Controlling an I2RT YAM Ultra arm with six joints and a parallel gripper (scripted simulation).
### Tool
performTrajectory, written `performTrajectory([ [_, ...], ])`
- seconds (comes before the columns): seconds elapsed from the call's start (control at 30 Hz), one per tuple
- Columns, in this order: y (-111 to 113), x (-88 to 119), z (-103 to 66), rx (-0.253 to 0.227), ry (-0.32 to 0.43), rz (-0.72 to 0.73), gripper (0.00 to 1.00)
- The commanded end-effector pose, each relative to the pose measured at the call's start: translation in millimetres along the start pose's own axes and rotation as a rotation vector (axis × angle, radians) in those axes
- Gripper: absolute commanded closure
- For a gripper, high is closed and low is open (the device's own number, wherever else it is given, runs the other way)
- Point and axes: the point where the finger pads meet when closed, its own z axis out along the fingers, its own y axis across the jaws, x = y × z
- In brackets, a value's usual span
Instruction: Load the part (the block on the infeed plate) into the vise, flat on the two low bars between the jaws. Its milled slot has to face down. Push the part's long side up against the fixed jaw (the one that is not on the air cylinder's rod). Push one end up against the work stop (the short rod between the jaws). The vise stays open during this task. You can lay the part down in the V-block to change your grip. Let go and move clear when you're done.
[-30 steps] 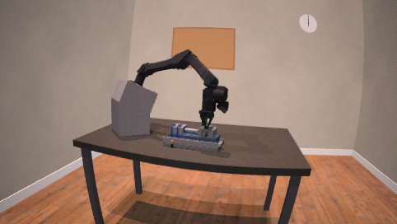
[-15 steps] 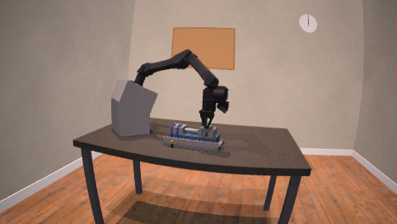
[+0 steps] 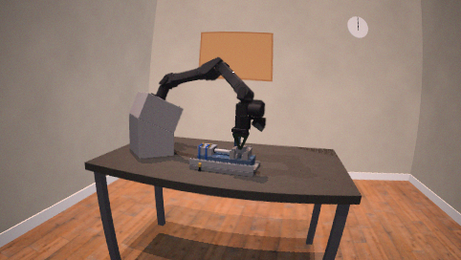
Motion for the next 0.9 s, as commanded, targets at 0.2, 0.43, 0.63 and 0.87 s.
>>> performTrajectory([
  [0.2, 5.7, -3.9, -9.9, -0.003, -0.015, -0.001, 1.00],
  [0.43, 6.7, -4.1, -9.8, -0.005, -0.016, -0.002, 1.00],
  [0.63, 7.1, -4.3, -9.7, -0.005, -0.016, -0.004, 1.00],
  [0.87, 7.4, -4.5, -9.6, -0.005, -0.017, -0.004, 1.00],
])
